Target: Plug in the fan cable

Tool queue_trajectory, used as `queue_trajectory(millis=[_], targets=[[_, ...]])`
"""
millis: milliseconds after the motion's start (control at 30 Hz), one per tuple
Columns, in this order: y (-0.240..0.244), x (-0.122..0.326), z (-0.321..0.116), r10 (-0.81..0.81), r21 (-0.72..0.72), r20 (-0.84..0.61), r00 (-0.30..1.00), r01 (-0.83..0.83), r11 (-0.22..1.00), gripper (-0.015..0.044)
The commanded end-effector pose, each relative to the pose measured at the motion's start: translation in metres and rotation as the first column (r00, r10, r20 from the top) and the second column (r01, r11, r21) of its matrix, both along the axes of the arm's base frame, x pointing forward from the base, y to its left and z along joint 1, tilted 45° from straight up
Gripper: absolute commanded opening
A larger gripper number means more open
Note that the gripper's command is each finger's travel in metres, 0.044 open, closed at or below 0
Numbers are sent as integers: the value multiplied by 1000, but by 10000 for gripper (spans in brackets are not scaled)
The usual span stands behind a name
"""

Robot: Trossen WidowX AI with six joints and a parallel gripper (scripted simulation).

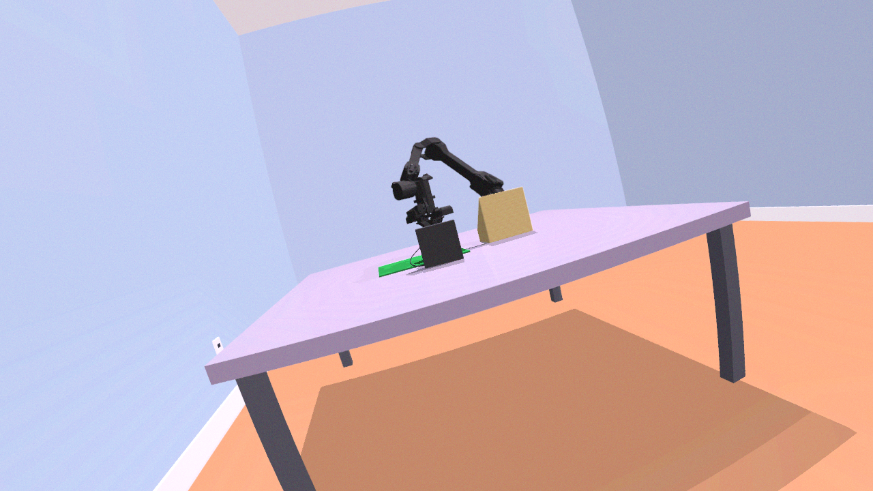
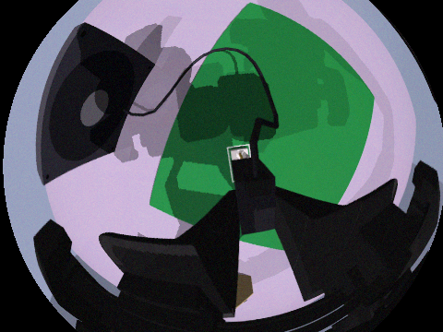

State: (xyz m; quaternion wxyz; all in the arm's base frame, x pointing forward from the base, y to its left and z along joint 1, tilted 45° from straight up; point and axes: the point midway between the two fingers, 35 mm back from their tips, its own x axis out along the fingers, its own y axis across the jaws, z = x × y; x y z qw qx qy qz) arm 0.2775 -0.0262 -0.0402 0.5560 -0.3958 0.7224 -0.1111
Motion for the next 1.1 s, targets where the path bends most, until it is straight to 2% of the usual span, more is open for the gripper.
queue_trajectory(millis=[0, 1067], targets=[[-12, -2, -11, -1, -2, -4, 1000, 1, 1000, 0], [-15, -3, -14, 2, -2, -7, 1000, -2, 1000, 0]])
